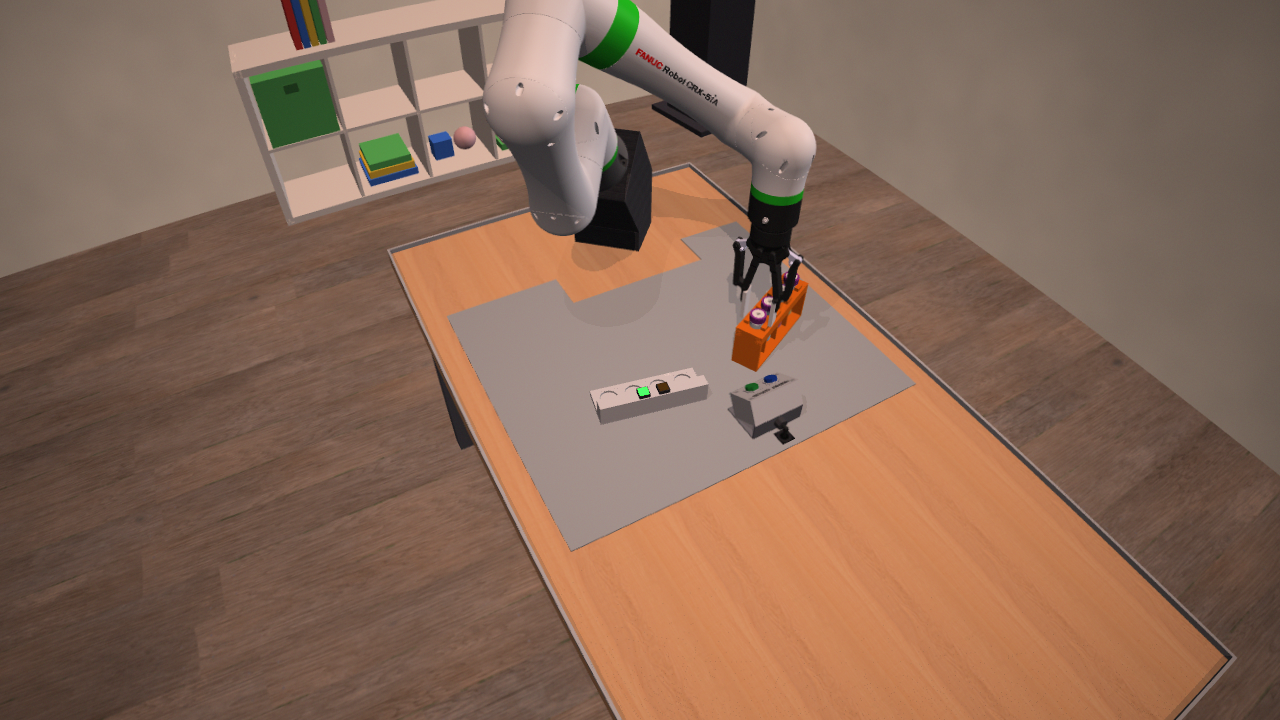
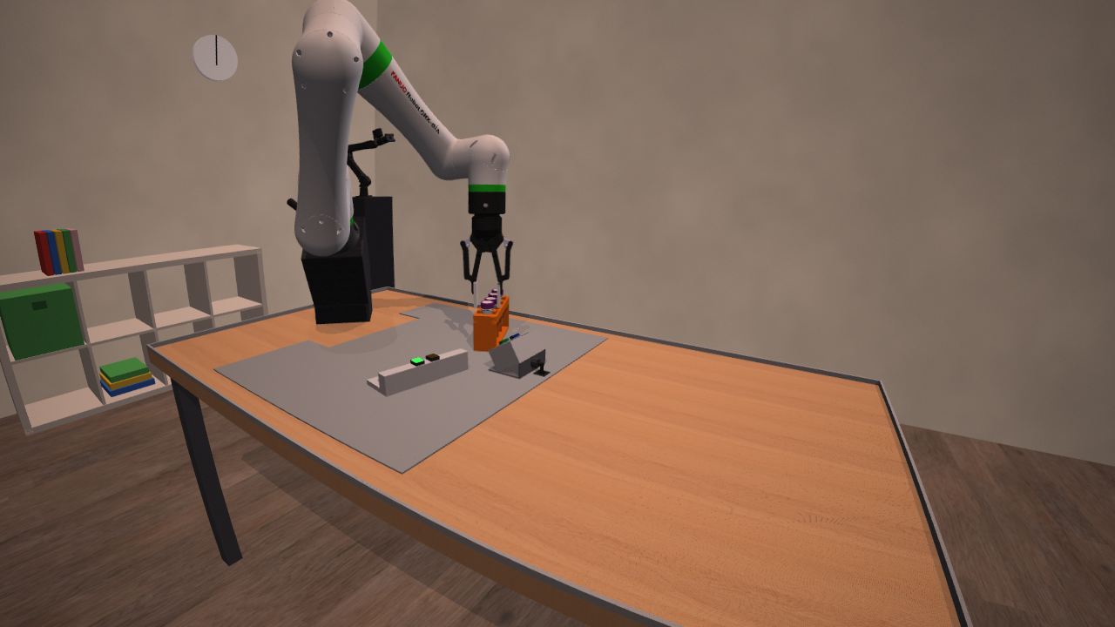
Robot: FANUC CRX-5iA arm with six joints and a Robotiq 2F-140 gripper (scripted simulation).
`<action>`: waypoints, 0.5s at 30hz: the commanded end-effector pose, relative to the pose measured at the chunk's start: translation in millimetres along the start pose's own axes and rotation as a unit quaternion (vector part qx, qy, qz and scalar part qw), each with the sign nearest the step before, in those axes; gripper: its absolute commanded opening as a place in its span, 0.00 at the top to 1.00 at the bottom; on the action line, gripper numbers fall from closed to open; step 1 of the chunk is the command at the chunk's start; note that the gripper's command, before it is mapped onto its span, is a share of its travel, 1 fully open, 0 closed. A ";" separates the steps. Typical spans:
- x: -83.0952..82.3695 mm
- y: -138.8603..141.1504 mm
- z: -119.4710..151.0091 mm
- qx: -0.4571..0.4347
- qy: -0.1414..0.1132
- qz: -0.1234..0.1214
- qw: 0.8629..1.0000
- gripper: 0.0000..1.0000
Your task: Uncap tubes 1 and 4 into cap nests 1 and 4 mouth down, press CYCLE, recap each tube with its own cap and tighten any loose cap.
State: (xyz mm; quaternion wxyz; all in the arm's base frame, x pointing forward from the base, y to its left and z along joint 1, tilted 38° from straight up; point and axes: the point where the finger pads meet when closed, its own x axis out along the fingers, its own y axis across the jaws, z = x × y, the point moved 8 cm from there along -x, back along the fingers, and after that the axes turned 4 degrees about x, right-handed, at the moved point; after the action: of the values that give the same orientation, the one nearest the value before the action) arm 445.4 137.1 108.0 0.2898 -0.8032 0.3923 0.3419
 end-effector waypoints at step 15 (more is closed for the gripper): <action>-0.2 -1.4 -1.3 -0.196 -0.009 0.006 0.981 1.00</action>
State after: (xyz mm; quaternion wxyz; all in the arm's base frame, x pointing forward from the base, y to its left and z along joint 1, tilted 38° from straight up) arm 446.6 136.8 108.9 0.1298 -0.8397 0.3197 0.4193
